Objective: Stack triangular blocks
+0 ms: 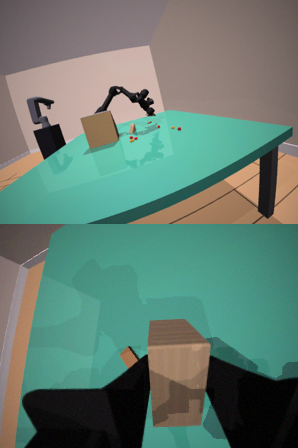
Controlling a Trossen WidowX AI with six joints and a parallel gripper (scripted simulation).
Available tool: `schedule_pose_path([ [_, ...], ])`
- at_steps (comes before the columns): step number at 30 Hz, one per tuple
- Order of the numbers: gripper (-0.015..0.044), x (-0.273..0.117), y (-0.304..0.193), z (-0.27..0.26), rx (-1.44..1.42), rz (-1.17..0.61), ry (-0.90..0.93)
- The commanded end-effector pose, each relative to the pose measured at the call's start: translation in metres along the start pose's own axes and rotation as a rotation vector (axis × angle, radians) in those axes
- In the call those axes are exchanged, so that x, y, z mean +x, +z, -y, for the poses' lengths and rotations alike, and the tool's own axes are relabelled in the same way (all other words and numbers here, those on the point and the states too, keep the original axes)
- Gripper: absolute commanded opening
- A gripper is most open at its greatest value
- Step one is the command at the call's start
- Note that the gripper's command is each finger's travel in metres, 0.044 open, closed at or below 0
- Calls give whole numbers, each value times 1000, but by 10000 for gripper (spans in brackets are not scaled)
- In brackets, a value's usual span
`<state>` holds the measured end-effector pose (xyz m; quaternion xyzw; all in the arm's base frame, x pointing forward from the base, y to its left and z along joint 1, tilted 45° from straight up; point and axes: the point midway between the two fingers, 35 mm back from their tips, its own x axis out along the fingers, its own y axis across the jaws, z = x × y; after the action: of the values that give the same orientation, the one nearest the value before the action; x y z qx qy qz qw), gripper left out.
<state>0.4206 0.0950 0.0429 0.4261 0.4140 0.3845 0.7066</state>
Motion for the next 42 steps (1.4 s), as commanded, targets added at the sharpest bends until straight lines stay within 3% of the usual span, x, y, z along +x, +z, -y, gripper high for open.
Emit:
schedule_pose_path([
  [1, 0, 3, 5, 1, 146, -8, -36],
  [42, 0, 3, 0, -7, 1494, 22, -459],
])
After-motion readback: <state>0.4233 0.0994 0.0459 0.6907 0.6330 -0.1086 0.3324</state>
